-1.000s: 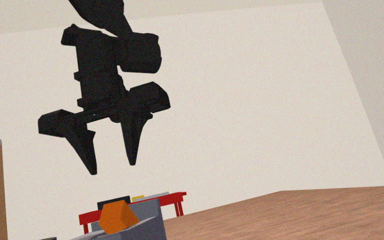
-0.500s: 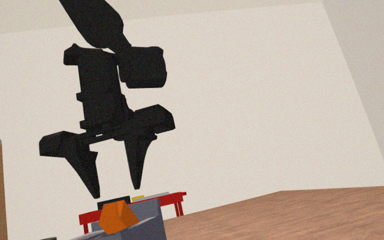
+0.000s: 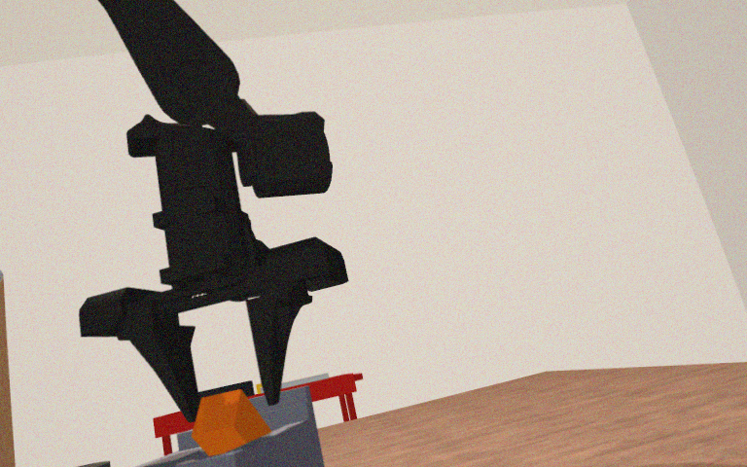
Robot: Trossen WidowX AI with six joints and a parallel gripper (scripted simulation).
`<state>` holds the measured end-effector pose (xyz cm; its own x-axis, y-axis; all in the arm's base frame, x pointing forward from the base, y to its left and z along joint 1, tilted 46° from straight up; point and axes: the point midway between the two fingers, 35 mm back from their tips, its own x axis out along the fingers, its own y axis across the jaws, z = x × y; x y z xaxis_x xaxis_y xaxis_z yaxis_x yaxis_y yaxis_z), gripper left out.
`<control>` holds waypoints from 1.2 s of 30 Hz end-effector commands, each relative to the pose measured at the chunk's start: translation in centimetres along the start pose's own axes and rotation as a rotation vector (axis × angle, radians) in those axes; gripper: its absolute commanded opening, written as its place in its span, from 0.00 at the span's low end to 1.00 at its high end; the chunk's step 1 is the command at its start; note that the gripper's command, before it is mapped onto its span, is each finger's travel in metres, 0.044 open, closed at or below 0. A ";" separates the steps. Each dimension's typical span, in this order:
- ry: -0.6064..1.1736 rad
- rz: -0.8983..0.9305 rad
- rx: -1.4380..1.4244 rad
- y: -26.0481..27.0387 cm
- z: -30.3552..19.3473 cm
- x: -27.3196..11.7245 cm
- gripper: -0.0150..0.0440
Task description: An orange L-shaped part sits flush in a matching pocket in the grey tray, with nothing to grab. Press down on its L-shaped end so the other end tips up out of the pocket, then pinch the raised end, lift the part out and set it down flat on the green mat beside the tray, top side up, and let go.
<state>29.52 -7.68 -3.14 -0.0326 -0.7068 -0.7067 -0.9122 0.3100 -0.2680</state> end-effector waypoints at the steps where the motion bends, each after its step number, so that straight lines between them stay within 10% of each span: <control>1: 0.006 -0.002 -0.007 0.1 0.0 0.7 0.73; 9: 0.007 -0.003 -0.007 0.1 -0.1 1.8 0.73; 15: 0.002 0.000 0.000 0.1 -0.1 1.4 0.46; 27: 0.002 0.000 0.000 0.1 -0.1 1.4 0.25; 36: 0.003 0.000 -0.001 0.1 -0.1 1.0 0.25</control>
<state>29.30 -8.70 -4.05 -0.0376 -0.7086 -0.7046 -0.9137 0.3099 -0.2629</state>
